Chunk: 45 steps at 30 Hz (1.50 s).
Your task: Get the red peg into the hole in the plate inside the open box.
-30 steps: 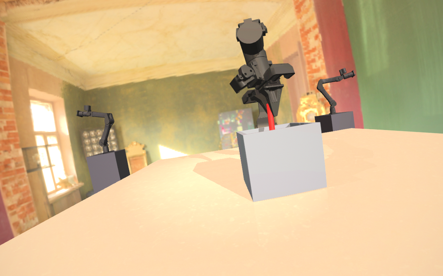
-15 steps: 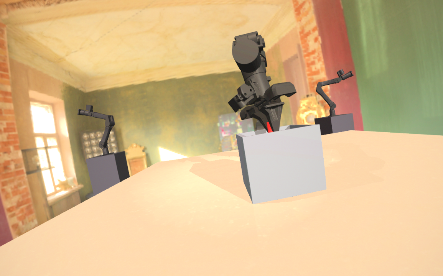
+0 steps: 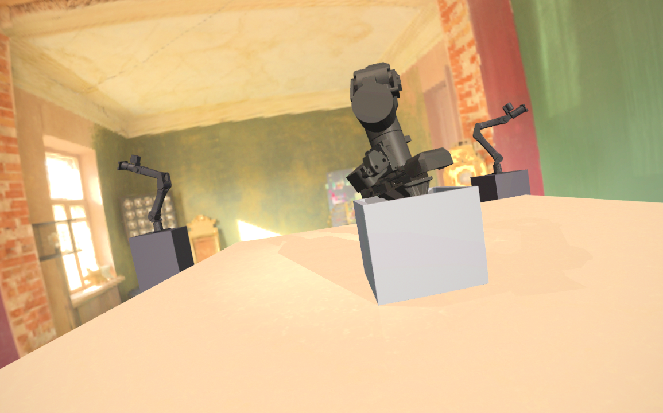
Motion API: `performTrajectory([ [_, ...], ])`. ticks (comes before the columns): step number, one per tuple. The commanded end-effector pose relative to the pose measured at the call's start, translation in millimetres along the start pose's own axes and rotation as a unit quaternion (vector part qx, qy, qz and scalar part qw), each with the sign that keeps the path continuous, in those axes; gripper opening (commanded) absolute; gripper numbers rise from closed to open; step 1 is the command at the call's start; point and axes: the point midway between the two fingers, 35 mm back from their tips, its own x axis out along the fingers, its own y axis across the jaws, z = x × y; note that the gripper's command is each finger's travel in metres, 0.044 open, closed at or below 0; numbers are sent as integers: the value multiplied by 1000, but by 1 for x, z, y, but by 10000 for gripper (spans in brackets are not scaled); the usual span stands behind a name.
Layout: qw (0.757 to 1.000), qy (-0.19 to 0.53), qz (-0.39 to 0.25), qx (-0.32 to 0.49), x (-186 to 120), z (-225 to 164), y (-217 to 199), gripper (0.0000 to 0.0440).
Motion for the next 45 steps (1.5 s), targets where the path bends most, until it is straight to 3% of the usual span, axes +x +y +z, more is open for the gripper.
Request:
performTrajectory([
  [1, 1000, 4, -5, -9, 10, 0, -1, 1],
  [7, 1000, 11, -14, -19, 16, -1, -2, 140],
  [19, 999, 30, 9, -8, -1, 9, 4, 149],
  [45, 990, 54, 122, -39, -43, 28, 39, 153],
])
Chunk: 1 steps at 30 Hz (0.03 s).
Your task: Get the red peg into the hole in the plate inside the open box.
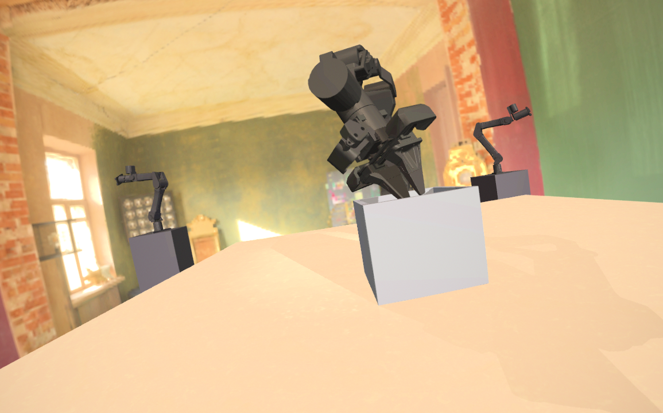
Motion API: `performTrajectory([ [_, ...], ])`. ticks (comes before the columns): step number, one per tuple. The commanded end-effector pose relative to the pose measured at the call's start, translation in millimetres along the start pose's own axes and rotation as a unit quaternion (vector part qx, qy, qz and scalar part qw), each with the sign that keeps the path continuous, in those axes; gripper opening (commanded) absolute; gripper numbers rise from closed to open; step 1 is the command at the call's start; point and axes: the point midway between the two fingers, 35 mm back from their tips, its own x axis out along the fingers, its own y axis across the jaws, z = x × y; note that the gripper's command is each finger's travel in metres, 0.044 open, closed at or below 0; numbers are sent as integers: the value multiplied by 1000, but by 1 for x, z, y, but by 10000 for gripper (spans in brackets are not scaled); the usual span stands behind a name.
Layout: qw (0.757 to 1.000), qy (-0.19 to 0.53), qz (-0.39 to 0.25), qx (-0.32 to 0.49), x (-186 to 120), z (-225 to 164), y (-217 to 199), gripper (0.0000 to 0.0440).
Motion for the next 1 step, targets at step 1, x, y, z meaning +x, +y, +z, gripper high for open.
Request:
performTrajectory([
  [1, 1000, 4, 10, -8, -1, 3, 3, 153],
])
